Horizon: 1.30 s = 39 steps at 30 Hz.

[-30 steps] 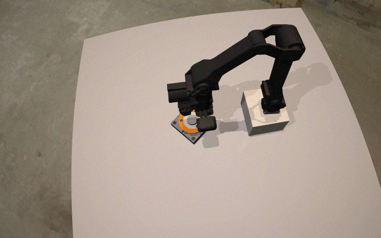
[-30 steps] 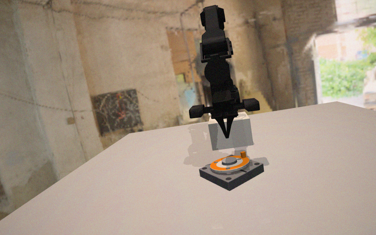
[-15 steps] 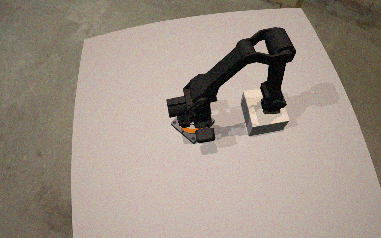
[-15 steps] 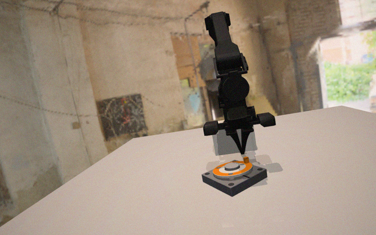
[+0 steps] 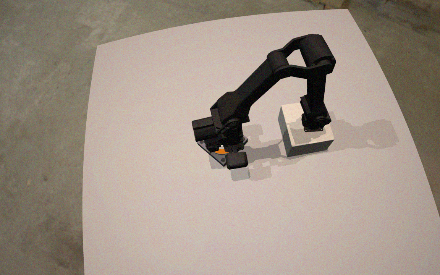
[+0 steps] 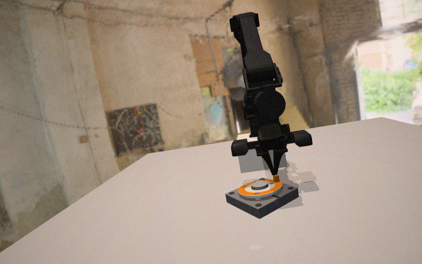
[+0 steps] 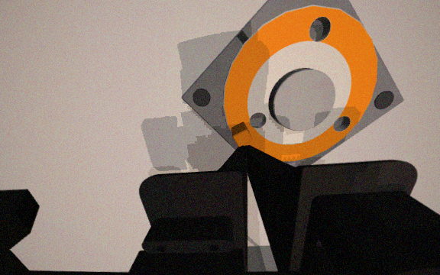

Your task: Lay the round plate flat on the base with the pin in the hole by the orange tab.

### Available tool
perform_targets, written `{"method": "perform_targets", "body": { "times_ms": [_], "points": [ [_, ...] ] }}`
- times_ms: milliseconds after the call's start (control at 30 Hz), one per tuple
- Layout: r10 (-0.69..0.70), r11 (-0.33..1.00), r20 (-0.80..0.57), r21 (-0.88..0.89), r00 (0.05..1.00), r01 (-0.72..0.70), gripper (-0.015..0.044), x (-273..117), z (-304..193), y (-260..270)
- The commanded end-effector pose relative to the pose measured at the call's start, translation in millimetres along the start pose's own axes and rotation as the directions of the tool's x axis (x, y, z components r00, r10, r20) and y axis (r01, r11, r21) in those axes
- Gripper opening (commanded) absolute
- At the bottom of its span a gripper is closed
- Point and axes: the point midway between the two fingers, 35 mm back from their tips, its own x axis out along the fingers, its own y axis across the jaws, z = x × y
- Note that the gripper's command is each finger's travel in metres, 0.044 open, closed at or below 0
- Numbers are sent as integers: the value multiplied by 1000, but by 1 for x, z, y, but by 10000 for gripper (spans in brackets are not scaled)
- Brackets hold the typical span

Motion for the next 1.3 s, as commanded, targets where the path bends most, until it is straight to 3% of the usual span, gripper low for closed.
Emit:
{"method": "perform_targets", "body": {
  "times_ms": [0, 1267],
  "points": [
    [4, 1000, 1, 5, 1000, -4, 0, 0, 5, 4],
    [4, 1000, 5, 5, 1000, -4, 0, -4, 50, 8]
  ]
}}
